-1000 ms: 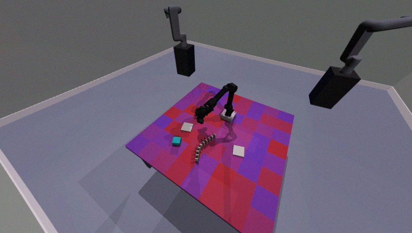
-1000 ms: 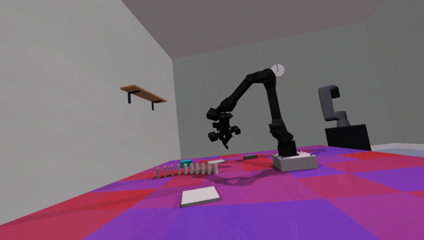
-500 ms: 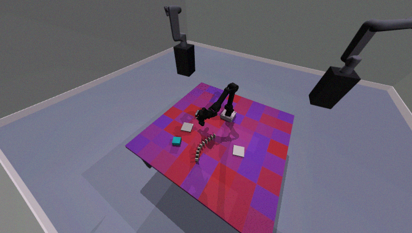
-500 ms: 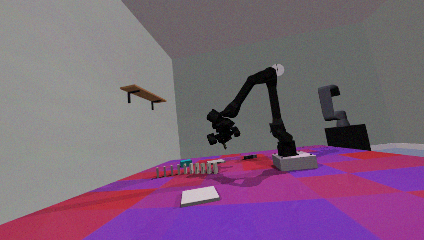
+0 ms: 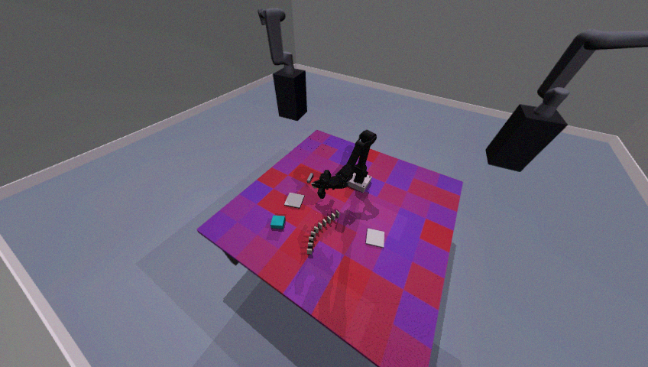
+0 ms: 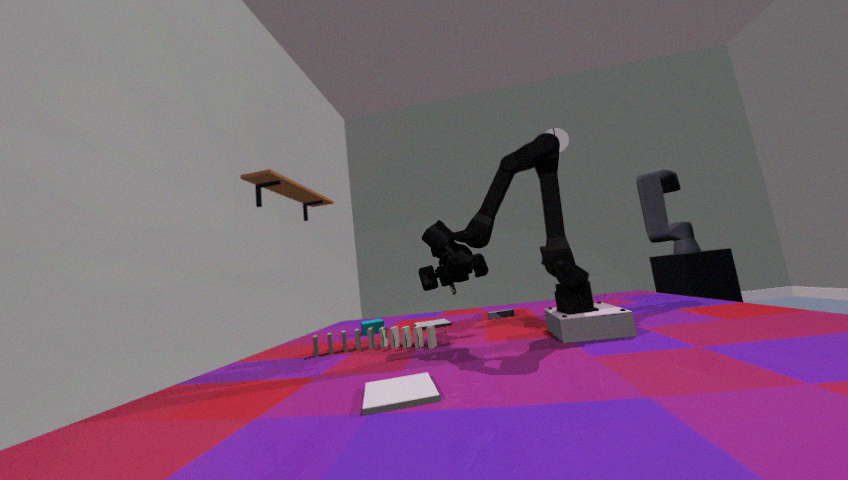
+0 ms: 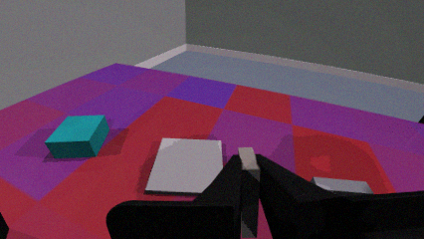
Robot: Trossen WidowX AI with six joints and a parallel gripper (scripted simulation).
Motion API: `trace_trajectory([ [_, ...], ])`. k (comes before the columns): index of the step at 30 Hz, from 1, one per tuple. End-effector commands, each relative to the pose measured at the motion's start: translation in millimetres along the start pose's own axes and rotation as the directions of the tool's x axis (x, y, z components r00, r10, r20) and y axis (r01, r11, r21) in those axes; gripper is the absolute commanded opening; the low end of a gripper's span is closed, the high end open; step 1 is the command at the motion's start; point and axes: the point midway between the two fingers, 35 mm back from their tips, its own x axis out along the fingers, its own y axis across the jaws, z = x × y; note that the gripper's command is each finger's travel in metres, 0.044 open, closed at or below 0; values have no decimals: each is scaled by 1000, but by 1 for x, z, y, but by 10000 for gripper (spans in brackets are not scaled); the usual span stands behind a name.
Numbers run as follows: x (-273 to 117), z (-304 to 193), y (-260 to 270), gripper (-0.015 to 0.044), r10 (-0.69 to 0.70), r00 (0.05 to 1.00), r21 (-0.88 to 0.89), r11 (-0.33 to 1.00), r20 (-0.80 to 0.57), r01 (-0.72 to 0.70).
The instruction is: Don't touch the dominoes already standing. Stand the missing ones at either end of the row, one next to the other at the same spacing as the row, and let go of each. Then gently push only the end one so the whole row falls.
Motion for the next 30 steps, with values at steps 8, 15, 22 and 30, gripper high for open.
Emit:
trace_trajectory([
  [8,-25,-4,-24,25,-62,986,93,995,158,48],
  [15,-38,-7,-39,25,-100,971,153,986,217,67],
  [22,-38,-7,-39,25,-100,971,153,986,217,67],
  [30,-38,-7,-39,25,-100,971,153,986,217,67],
])
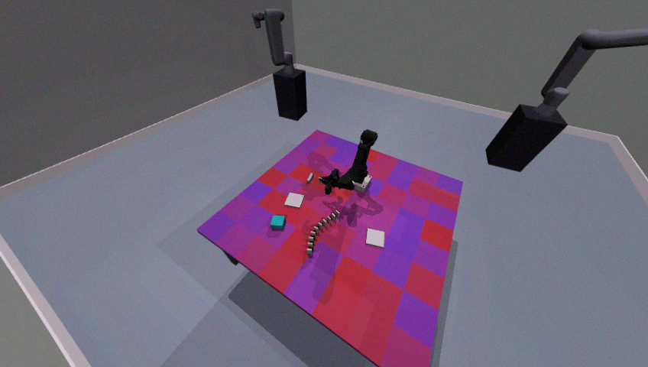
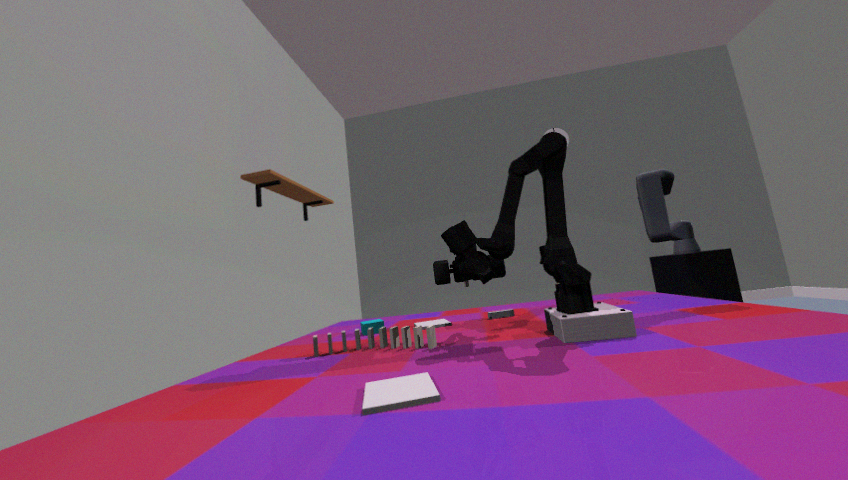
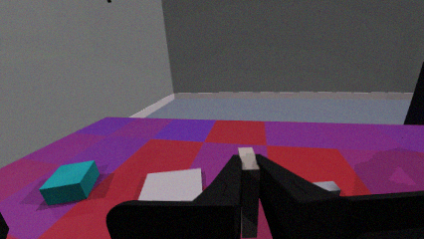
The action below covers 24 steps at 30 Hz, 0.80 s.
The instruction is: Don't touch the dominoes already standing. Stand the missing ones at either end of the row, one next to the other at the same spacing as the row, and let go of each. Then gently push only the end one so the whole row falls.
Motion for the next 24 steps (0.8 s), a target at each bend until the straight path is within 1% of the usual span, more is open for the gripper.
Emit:
trace_trajectory([
  [1,0,0,-1,25,-4,1000,-4,1000,2,4],
  [24,10,-42,10,25,3,1000,9,1000,-10,-3],
])
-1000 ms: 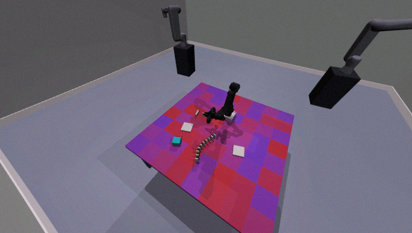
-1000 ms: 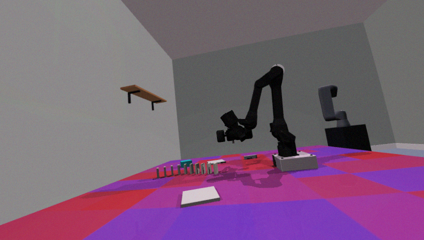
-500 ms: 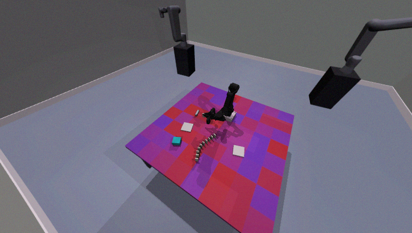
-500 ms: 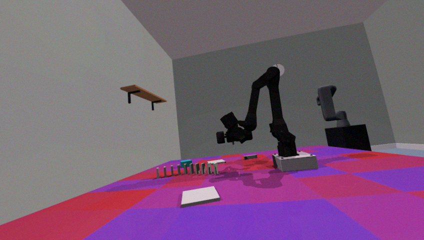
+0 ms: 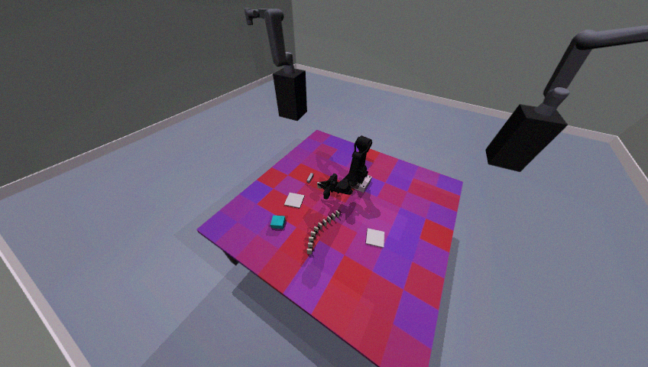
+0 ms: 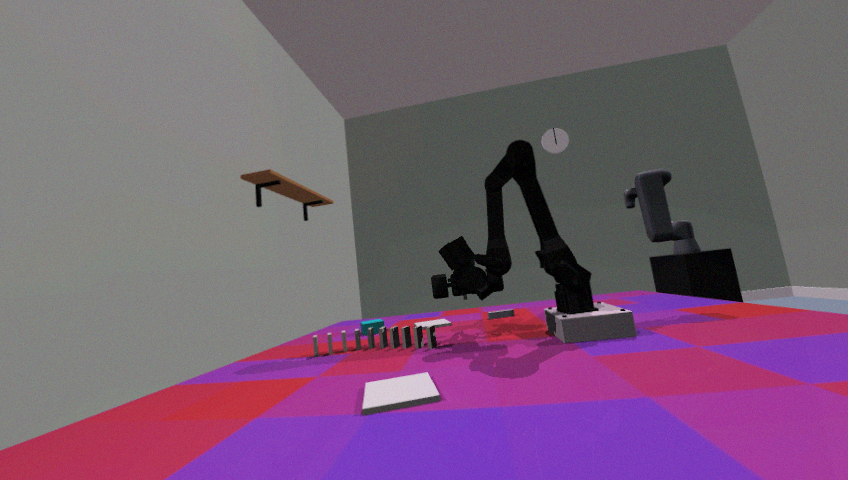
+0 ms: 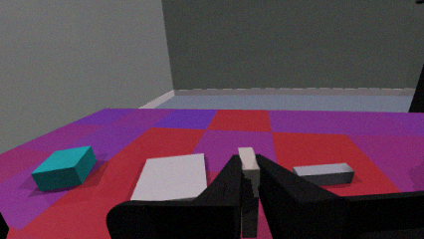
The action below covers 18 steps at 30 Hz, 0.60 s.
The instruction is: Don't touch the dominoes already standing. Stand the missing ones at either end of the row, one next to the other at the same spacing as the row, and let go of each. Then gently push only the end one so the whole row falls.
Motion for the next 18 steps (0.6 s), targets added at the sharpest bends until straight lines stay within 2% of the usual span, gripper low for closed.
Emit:
trace_trajectory([
  [1,2,-8,1,25,5,1000,8,1000,-4,-5],
  [18,8,-42,0,25,-2,1000,24,1000,-5,2],
])
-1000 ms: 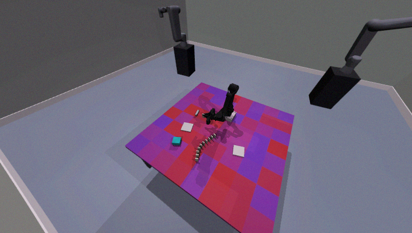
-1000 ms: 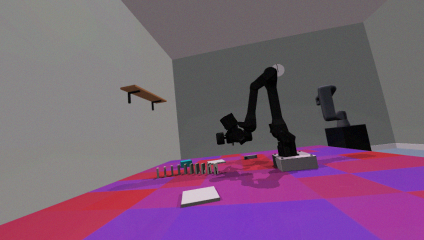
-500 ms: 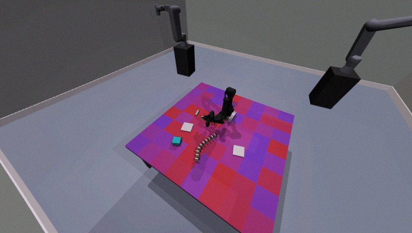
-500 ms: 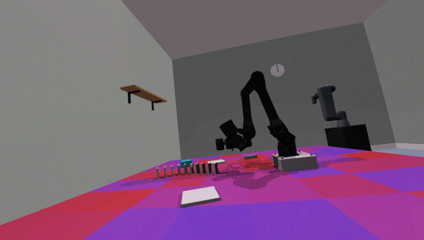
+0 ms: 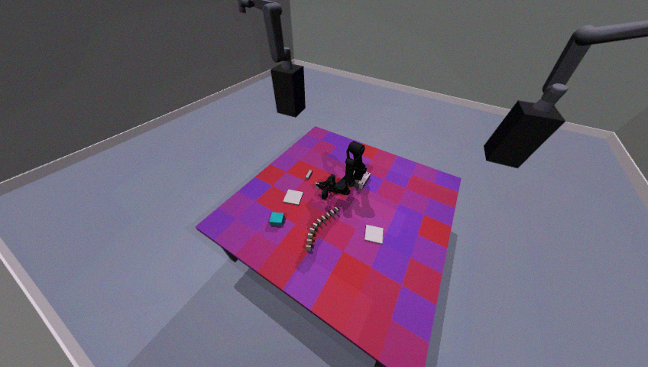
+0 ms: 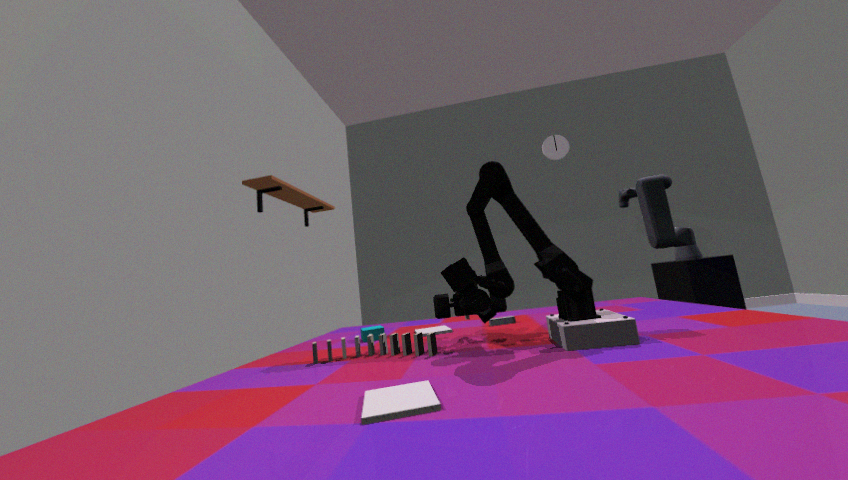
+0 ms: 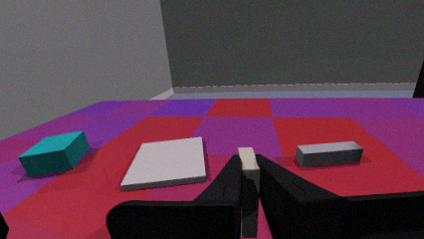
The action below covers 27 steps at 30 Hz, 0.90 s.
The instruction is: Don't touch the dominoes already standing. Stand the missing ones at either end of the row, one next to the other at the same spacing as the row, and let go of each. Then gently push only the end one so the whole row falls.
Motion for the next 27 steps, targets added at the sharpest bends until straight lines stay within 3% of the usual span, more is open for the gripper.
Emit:
trace_trajectory([
  [1,2,-7,0,25,1,1000,14,1000,0,-1],
  [27,6,-40,-12,25,-10,1000,31,999,3,10],
])
